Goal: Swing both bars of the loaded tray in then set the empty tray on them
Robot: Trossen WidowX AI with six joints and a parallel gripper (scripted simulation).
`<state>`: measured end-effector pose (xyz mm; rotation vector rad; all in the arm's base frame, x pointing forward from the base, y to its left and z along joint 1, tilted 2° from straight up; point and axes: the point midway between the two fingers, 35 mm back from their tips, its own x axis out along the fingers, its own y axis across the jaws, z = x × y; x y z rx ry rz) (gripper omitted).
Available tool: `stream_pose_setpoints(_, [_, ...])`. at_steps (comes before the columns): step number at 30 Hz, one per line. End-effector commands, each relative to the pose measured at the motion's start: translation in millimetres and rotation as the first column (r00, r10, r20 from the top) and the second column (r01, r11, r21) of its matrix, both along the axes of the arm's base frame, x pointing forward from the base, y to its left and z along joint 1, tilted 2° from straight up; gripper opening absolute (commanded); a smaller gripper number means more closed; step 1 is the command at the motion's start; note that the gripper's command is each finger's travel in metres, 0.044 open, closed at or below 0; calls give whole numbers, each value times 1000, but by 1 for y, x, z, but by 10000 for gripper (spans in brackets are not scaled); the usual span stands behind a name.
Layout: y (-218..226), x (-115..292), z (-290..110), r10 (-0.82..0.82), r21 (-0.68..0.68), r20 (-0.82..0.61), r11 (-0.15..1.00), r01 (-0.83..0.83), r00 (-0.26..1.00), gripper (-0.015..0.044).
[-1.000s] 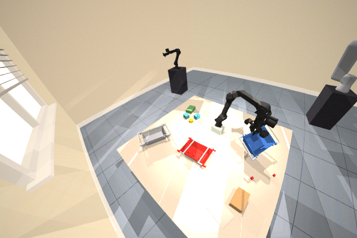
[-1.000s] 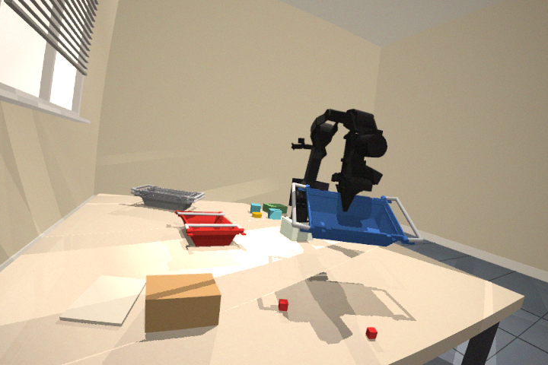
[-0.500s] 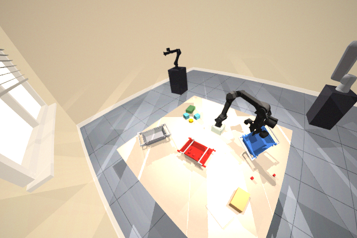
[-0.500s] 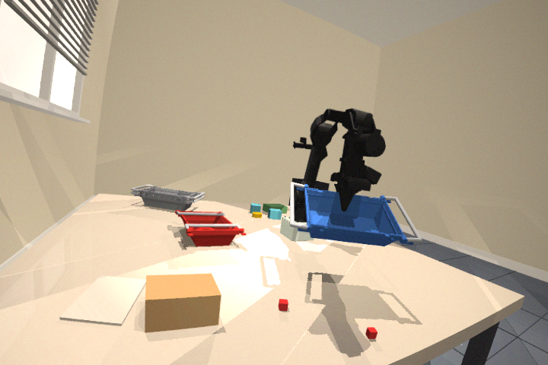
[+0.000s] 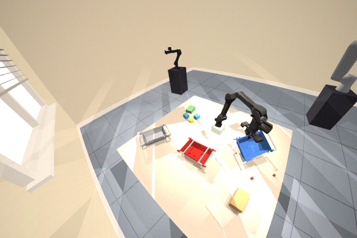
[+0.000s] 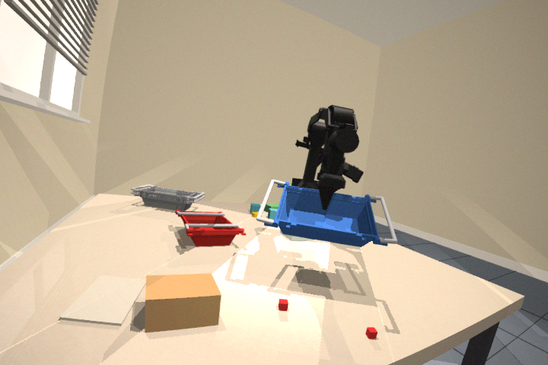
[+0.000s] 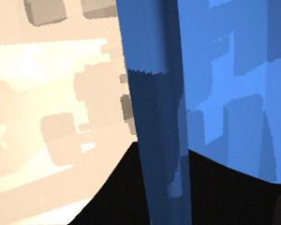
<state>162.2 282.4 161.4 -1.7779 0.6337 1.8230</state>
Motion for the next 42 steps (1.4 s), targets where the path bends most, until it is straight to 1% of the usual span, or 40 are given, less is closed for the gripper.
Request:
stream_pose_setpoints(1, [-5,14,4,-32,14,8,999,32,999,0])
stream_pose_setpoints(22, [-57,78,1,-221,7,6,975,221,975,0])
stream_pose_setpoints(42, [-119,126,-2,-395,1,4,919,395,919,0])
